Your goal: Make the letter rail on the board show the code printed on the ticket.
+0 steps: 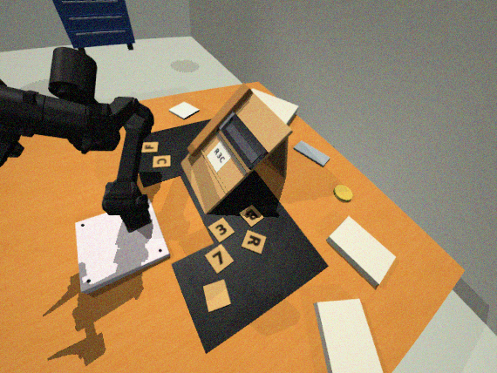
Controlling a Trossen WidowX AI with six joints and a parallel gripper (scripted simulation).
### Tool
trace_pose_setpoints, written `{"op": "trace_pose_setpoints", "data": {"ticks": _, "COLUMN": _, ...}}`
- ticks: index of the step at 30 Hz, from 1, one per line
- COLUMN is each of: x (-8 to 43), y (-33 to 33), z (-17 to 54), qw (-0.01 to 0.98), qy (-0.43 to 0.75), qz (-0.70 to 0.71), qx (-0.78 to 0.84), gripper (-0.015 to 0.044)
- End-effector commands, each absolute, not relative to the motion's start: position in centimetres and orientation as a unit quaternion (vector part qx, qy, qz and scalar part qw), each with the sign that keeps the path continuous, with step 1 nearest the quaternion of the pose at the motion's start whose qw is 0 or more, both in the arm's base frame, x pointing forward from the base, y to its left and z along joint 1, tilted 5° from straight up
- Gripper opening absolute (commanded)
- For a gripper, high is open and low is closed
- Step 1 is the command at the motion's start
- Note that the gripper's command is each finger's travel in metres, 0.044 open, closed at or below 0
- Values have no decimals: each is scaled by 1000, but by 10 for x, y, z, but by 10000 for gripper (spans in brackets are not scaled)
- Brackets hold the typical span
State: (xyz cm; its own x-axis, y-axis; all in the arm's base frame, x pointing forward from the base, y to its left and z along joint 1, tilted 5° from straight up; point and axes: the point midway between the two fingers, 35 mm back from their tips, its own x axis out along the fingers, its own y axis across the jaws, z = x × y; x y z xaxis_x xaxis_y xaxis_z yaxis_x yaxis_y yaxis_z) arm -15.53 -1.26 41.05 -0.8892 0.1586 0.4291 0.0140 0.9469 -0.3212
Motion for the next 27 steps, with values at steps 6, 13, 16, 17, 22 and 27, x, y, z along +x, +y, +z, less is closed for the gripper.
{"op": "trace_pose_setpoints", "data": {"ticks": 6, "x": -154, "y": -53, "z": 411, "qw": 231, "qy": -970, "qz": 63, "qx": 42, "gripper": 440}}
{"op": "trace_pose_setpoints", "data": {"ticks": 13, "x": -125, "y": -131, "z": 400, "qw": 254, "qy": -931, "qz": -156, "qx": 213, "gripper": 440}}
{"op": "trace_pose_setpoints", "data": {"ticks": 16, "x": -99, "y": -162, "z": 392, "qw": 291, "qy": -878, "qz": -251, "qx": 285, "gripper": 440}}
{"op": "trace_pose_setpoints", "data": {"ticks": 17, "x": -89, "y": -171, "z": 389, "qw": 306, "qy": -856, "qz": -281, "qx": 308, "gripper": 440}}
{"op": "trace_pose_setpoints", "data": {"ticks": 22, "x": -30, "y": -203, "z": 370, "qw": 406, "qy": -716, "qz": -404, "qx": 400, "gripper": 440}}
{"op": "trace_pose_setpoints", "data": {"ticks": 27, "x": 36, "y": -212, "z": 348, "qw": 533, "qy": -536, "qz": -476, "qx": 449, "gripper": 440}}
